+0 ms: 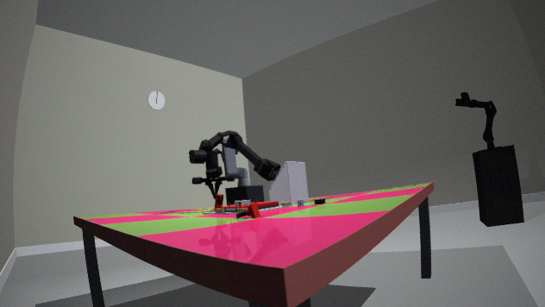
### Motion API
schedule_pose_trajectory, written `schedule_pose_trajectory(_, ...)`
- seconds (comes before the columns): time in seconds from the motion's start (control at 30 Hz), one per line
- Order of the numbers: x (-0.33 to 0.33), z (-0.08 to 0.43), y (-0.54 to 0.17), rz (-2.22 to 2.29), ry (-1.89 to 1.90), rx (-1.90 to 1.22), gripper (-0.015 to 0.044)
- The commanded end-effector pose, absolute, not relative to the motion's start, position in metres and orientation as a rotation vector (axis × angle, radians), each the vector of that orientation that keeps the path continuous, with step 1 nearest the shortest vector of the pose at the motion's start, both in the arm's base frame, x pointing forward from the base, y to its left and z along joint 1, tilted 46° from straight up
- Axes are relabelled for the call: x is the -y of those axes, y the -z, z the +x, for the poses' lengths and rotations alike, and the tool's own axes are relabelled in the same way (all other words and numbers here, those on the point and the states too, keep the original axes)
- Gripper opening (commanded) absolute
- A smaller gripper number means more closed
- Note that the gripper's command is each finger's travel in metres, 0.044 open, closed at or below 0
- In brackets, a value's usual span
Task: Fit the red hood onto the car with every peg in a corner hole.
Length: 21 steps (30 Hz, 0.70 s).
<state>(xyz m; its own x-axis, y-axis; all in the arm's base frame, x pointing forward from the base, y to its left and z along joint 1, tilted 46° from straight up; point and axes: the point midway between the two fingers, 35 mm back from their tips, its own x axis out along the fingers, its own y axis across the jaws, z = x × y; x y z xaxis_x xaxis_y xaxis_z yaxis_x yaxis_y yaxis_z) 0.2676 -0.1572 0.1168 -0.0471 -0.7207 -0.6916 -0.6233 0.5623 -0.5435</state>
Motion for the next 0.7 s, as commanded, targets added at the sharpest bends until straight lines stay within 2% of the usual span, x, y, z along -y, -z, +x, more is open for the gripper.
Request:
schedule_pose_trajectory(0.0, 0.1557, 0.2658, -0.116, -1.122, 0.12, -1.736, 0.0)
schedule_pose_trajectory(0.67, 0.1489, 0.2575, -0.1089, -1.122, 0.12, -1.737, 0.0)
